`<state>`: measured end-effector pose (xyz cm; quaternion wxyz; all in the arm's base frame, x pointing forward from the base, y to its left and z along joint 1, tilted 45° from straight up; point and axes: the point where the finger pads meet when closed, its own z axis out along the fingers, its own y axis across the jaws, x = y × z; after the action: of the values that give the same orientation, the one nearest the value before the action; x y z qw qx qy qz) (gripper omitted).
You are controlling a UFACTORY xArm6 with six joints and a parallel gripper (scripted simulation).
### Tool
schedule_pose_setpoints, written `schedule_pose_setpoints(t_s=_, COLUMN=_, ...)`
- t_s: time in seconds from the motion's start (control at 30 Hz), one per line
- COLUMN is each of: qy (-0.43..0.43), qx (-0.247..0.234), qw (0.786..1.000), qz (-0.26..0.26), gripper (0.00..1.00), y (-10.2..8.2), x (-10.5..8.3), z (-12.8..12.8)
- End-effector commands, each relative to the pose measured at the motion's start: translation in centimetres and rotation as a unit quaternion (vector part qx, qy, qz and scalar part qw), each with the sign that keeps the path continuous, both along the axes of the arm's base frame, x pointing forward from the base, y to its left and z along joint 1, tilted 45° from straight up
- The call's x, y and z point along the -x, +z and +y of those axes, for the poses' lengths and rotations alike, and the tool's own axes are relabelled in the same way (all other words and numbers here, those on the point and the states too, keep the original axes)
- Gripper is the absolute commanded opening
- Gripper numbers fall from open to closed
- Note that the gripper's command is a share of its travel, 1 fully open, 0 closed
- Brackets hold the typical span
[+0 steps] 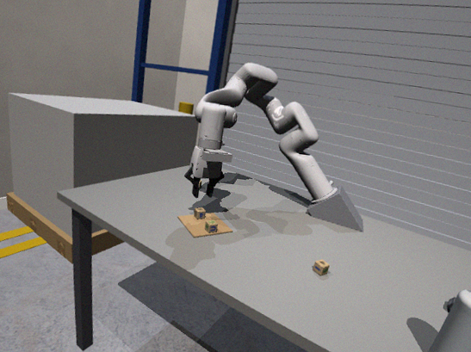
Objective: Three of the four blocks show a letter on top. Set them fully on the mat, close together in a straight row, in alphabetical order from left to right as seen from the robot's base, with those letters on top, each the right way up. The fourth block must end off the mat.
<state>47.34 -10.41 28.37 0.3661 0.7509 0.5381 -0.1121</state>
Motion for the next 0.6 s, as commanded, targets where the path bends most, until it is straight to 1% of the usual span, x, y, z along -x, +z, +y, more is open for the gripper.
schedule_pose_setpoints(t_s=0.0, qy=0.000, qx=0.000, qw=1.000, qz=-0.001, gripper=0.48, y=0.82, x=0.21, z=0.73)
schedule_pose_setpoints(t_s=0.23, qy=0.000, qx=0.000, qw=1.000, qz=-0.001, gripper=0.48, y=1.03, x=0.28, z=0.93)
schedule_pose_setpoints(t_s=0.27, qy=0.000, qx=0.000, qw=1.000, qz=-0.001, gripper=1.00, y=1.03, x=0.28, z=0.93)
schedule_pose_setpoints(t_s=0.57, qy=0.000, qx=0.000, qw=1.000, qz=-0.001, gripper=1.00, y=1.03, x=0.28, z=0.93)
